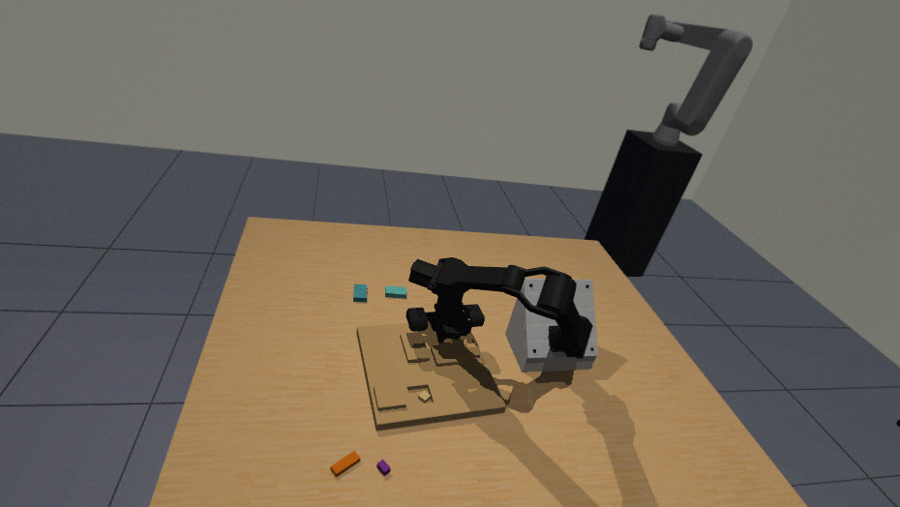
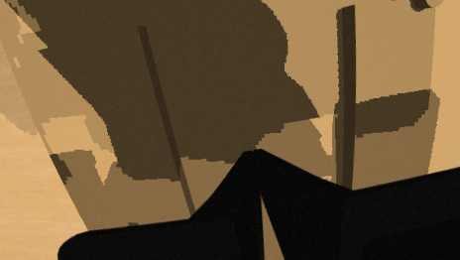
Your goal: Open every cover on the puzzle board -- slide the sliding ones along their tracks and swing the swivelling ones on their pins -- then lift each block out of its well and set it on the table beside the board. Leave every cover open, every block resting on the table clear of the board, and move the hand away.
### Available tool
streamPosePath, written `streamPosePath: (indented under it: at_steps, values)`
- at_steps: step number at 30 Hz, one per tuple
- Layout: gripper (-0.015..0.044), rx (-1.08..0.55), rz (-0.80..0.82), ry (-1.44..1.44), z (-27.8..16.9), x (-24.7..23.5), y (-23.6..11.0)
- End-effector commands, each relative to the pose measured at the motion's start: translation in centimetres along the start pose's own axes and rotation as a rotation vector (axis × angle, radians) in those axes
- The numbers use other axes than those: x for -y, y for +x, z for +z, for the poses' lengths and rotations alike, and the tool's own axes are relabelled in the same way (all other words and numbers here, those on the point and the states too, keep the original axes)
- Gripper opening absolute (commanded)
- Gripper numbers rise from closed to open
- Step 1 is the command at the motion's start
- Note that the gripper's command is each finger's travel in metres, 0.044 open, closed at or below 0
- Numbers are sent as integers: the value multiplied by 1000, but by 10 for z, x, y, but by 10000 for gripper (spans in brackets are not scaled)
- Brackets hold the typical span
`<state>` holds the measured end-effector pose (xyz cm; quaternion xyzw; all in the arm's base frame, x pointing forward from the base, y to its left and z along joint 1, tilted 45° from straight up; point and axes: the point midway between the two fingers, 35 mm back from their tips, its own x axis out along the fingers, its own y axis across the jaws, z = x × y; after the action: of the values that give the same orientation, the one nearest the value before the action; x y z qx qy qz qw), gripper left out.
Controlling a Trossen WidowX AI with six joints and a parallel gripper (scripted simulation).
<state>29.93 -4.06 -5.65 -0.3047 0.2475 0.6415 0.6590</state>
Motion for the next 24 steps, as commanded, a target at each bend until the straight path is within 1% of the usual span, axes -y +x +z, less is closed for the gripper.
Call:
streamPosePath:
  at_steps: [1, 24]
  values:
    - [0, 4, -1, 6, 4, 0, 1]
    - [0, 3, -1, 7, 27, 3, 1]
